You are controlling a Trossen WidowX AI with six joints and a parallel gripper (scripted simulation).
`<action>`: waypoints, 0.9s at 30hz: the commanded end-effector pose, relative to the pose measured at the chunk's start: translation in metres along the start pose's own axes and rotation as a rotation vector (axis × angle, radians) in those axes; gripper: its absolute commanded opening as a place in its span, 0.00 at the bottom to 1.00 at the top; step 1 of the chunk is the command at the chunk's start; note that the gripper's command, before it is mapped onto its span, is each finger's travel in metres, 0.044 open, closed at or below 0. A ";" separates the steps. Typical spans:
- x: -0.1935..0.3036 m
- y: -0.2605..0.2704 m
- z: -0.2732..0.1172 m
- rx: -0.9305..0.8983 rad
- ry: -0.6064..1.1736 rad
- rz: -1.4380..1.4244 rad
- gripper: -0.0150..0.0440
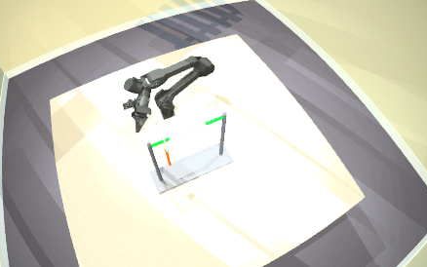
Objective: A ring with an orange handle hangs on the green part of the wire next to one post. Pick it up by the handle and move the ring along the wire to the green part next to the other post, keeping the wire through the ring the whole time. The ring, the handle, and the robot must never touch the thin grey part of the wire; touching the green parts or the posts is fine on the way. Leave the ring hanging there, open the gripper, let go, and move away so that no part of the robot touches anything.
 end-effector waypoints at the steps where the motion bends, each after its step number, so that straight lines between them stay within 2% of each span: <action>1: 0.008 -0.001 0.014 -0.028 0.034 -0.162 0.53; 12: 0.048 0.008 0.050 -0.205 0.102 -0.698 0.53; 21: 0.094 0.015 0.063 -0.420 0.093 -1.125 0.53; 27: 0.098 0.015 0.063 -0.443 0.088 -1.161 0.53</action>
Point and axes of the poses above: the point midway between the two fingers, 35 mm back from their tips, its own z axis out along the fingers, its own y axis across the jaws, x = y × z, the point moved 2 cm from there along -z, back along the fingers, and after that the axes turned 3 degrees about z, right-handed, at the moved point
